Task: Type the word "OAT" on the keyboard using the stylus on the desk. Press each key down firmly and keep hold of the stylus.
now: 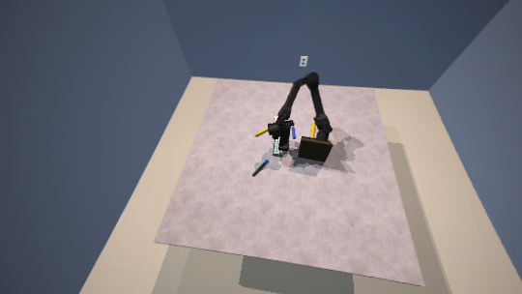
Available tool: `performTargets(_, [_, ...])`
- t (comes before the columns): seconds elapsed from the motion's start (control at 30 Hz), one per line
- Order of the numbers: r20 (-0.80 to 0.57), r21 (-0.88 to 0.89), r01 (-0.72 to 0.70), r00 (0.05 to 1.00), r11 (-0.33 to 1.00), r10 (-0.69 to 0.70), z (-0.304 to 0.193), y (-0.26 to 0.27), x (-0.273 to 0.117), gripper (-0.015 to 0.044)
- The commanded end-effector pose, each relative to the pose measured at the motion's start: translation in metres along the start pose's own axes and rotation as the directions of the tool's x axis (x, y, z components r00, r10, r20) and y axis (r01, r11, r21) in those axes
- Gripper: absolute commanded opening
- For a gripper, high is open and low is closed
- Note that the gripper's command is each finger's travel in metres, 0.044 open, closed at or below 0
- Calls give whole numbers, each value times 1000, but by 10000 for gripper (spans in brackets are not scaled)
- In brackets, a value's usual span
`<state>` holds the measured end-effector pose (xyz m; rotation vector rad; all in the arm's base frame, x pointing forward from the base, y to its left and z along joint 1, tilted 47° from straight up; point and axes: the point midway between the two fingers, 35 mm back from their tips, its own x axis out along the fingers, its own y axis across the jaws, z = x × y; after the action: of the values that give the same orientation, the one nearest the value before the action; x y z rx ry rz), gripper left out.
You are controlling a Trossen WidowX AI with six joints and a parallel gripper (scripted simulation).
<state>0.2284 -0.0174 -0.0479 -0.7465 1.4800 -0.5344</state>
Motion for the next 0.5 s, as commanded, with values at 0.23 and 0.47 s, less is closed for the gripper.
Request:
performTargets(0.23, [3,6,-8,1000,1000,8,3,4,-38,0])
performTargets(0.47, [2,7,-6,1000,1000,6,2,4,-58,0])
